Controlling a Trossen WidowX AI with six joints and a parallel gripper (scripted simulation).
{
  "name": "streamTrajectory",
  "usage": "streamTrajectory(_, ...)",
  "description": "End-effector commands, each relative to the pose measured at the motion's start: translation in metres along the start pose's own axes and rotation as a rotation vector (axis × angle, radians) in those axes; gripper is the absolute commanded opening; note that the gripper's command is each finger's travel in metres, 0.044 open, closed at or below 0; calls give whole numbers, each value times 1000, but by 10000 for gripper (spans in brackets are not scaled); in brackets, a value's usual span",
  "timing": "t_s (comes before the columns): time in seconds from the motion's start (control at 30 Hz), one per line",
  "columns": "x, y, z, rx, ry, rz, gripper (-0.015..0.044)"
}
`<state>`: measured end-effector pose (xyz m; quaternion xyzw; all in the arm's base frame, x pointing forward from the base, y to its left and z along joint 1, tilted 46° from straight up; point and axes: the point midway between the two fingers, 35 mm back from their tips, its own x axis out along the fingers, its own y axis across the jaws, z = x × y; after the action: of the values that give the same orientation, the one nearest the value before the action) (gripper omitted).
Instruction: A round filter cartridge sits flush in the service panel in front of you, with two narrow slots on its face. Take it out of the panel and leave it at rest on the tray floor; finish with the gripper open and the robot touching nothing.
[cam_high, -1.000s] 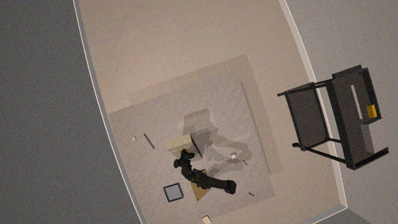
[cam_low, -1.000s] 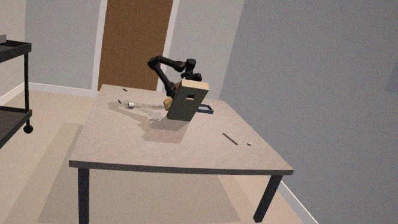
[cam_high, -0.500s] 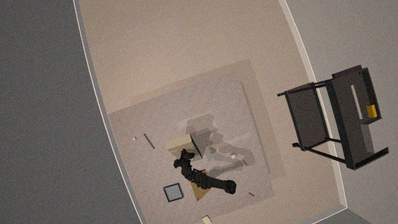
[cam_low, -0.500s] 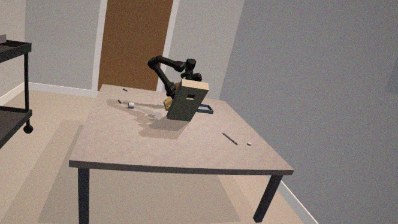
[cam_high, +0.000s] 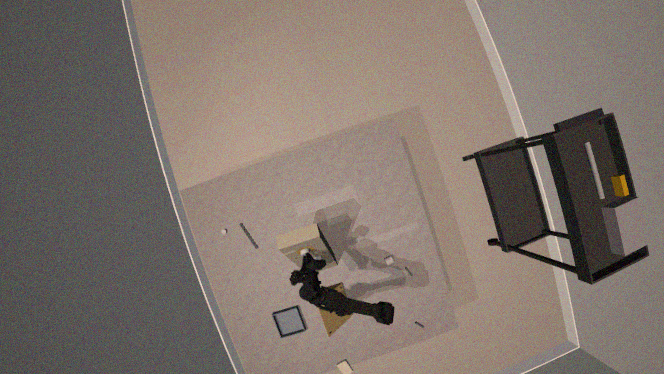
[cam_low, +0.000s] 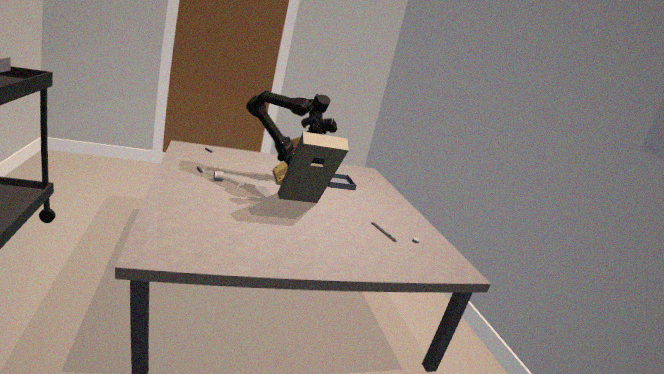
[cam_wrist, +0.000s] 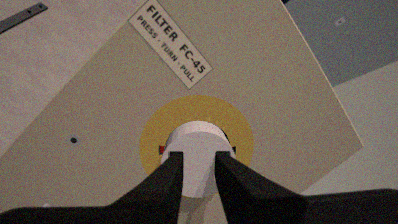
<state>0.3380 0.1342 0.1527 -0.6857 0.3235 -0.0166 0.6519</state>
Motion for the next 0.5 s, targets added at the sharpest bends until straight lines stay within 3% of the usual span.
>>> streamTrajectory(0.0,-19,3,3,2,-11,11,0)
streamTrajectory(0.23,-49,1,-1,10,-8,5,0)
streamTrajectory(0.47,-52,0,-2,10,-8,4,0)
